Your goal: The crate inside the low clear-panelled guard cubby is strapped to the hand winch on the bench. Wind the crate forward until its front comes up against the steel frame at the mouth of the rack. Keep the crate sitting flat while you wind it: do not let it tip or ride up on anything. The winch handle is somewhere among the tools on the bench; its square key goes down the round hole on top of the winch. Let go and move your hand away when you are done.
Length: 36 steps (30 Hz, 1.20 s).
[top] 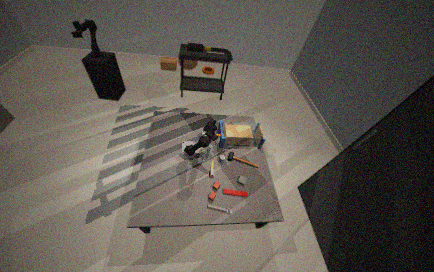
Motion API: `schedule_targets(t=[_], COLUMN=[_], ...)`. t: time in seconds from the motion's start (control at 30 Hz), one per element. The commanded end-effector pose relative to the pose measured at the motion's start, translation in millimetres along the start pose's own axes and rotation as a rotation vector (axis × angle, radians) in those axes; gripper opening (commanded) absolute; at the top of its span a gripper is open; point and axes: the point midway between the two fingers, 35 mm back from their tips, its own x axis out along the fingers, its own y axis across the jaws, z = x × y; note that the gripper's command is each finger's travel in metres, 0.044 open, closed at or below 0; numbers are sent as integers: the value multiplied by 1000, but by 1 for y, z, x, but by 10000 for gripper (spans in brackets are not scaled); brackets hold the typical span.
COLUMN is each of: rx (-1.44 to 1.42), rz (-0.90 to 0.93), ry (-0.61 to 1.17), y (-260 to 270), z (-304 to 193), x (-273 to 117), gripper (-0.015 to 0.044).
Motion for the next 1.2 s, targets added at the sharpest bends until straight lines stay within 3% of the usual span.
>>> schedule_targets(t=[0.0, 1.17], rx=[19, 20], rz=[-3, -3], ry=[-3, -5], y=[0, 12], z=[12, 49], x=[9, 25], gripper=[0, 0])
